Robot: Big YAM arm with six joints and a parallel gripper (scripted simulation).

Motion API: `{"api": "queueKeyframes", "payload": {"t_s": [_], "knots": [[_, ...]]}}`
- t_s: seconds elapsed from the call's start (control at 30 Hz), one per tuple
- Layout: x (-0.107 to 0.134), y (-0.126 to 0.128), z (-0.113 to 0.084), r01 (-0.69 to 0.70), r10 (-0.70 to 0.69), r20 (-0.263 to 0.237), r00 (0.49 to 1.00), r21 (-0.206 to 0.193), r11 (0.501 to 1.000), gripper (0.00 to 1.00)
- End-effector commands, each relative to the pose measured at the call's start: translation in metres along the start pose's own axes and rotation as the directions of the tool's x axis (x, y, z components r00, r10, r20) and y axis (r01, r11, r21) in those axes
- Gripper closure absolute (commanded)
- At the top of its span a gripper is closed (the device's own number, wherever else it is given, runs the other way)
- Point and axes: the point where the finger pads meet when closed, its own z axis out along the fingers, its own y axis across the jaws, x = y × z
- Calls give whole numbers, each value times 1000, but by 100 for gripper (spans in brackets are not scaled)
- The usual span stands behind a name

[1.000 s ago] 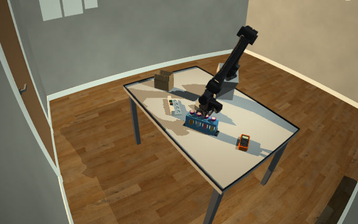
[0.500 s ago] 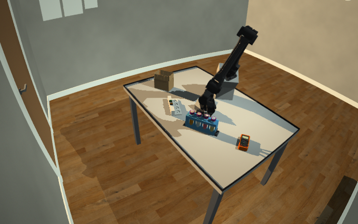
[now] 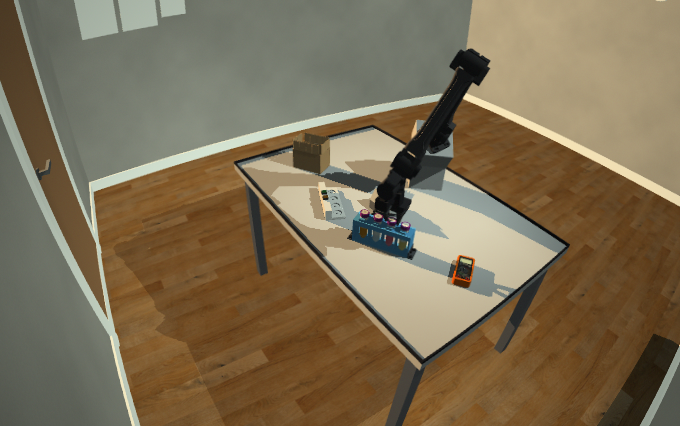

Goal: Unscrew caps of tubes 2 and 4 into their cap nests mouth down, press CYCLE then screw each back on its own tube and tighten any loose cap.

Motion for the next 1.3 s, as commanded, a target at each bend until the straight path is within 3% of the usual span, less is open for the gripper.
{"api": "queueKeyframes", "payload": {"t_s": [0.0, 0.03, 0.1, 0.13, 0.27, 0.37, 0.4, 0.43, 0.47, 0.5, 0.6, 0.67, 0.7, 0.73, 0.77, 0.8, 0.83, 0.87, 0.9, 0.93, 0.97, 1.0, 1.03, 1.07, 1.1, 1.27], "knots": [[-5, -3, 0, -203, 203, 4, 979, 12, 979, 51], [-5, -3, 0, -203, 203, 4, 979, 12, 979, 51], [-5, -3, 0, -363, 363, 6, 932, 11, 932, 51], [-5, -3, 0, -363, 363, 6, 932, 11, 932, 51], [-4, -8, 0, -519, 519, 10, 855, 15, 855, 51], [-2, -8, 1, -642, 642, 10, 766, 14, 766, 51], [-2, -7, 1, -652, 652, 8, 758, 14, 758, 51], [-2, -6, 1, -704, 703, 8, 711, 11, 711, 51], [-2, -6, 1, -711, 711, 9, 703, 11, 703, 51], [-2, -7, 1, -760, 760, 10, 650, 10, 650, 51], [-1, -7, 1, -768, 768, 11, 641, 11, 640, 51], [-1, -8, 1, -862, 861, 13, 508, 10, 508, 51], [0, -8, 1, -864, 864, 13, 503, 10, 503, 51], [0, -8, 1, -900, 900, 14, 437, 9, 437, 51], [0, -9, 1, -904, 904, 14, 428, 10, 428, 51], [1, -9, 1, -932, 932, 15, 363, 8, 362, 51], [1, -9, 1, -937, 937, 16, 350, 9, 350, 51], [1, -9, 1, -958, 958, 16, 286, 7, 286, 51], [2, -9, 1, -963, 962, 16, 271, 8, 271, 51], [2, -9, 1, -978, 978, 15, 207, 7, 207, 51], [3, -9, 2, -982, 981, 15, 191, 8, 191, 51], [3, -9, 2, -992, 992, 15, 126, 6, 126, 51], [3, -9, 2, -994, 994, 16, 108, 7, 108, 51], [4, -9, 1, -999, 999, 16, 44, 5, 44, 51], [4, -9, 2, -1000, 1000, 17, 19, 5, 19, 51], [3, -9, 3, -1000, 1000, 16, 20, 4, 20, 51]]}}
